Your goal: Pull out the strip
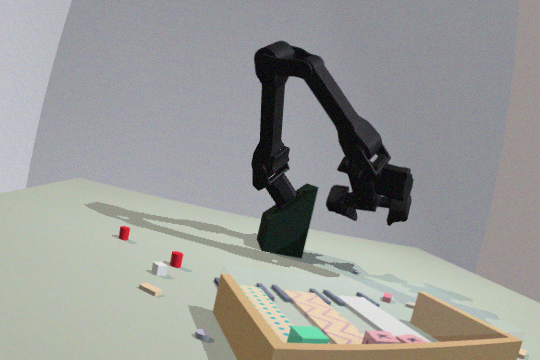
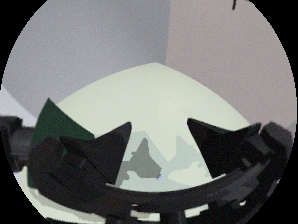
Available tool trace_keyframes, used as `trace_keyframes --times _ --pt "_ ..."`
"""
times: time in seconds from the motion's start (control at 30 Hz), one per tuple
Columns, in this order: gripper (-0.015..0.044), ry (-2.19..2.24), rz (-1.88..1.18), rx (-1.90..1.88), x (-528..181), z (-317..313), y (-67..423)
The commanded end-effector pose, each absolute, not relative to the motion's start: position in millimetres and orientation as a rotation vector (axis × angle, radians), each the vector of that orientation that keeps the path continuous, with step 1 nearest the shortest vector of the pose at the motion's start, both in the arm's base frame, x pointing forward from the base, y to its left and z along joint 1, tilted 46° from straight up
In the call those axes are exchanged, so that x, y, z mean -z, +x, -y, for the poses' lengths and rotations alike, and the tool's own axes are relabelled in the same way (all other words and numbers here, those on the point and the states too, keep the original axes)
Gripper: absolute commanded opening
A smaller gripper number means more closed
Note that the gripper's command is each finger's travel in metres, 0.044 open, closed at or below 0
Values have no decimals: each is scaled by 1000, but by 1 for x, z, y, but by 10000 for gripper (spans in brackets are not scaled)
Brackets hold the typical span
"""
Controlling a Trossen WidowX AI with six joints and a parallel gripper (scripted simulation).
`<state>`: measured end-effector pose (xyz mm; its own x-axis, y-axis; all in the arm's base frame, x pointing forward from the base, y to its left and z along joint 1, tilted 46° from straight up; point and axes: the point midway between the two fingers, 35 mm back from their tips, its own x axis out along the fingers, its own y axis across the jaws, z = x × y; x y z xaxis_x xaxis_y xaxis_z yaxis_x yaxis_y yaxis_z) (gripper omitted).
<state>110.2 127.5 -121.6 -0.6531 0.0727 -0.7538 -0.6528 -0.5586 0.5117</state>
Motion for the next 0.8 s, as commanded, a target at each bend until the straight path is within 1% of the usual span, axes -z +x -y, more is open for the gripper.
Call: trace_keyframes --times 0.0,0.2,0.37,0.57,0.77 --pt "400 -1356 -1273 -1464 119 -103 194" --pt "400 -1386 -1230 -1029 98 -94 241" --pt "400 -1326 -1139 -647 68 -83 278" --pt "400 -1149 -968 -199 17 -67 313" --pt "400 -868 -733 211 -45 -45 331"
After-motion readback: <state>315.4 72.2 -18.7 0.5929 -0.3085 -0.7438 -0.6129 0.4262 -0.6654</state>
